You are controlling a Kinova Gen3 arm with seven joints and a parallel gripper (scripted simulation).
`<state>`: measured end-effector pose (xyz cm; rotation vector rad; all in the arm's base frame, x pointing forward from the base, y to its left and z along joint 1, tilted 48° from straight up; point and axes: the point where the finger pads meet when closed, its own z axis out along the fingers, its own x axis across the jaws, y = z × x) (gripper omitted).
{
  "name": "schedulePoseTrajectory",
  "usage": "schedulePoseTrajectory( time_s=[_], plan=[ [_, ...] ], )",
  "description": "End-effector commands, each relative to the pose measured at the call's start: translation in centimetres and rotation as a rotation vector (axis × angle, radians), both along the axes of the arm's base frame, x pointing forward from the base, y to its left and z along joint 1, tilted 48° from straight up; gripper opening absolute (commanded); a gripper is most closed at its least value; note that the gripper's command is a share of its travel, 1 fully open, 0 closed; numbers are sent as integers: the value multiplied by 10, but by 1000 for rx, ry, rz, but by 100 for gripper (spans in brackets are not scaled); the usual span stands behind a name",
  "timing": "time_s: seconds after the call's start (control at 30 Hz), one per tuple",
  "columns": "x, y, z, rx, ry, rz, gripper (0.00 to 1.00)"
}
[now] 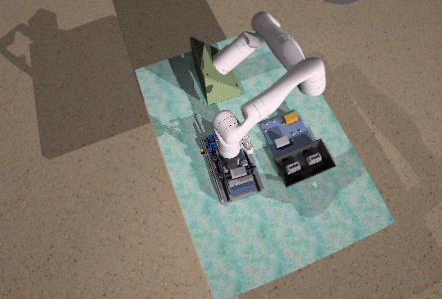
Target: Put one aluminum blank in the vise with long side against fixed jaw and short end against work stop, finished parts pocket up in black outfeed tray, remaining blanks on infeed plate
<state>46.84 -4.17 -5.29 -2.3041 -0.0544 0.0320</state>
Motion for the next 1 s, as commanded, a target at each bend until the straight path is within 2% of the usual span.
schedulePoseTrajectory(
  time_s=[0.0,0.97],
  plan=[
    [1,0,-2,0,-9,2,0],
    [0,9,-9,0,-9,1,0]
  ],
)
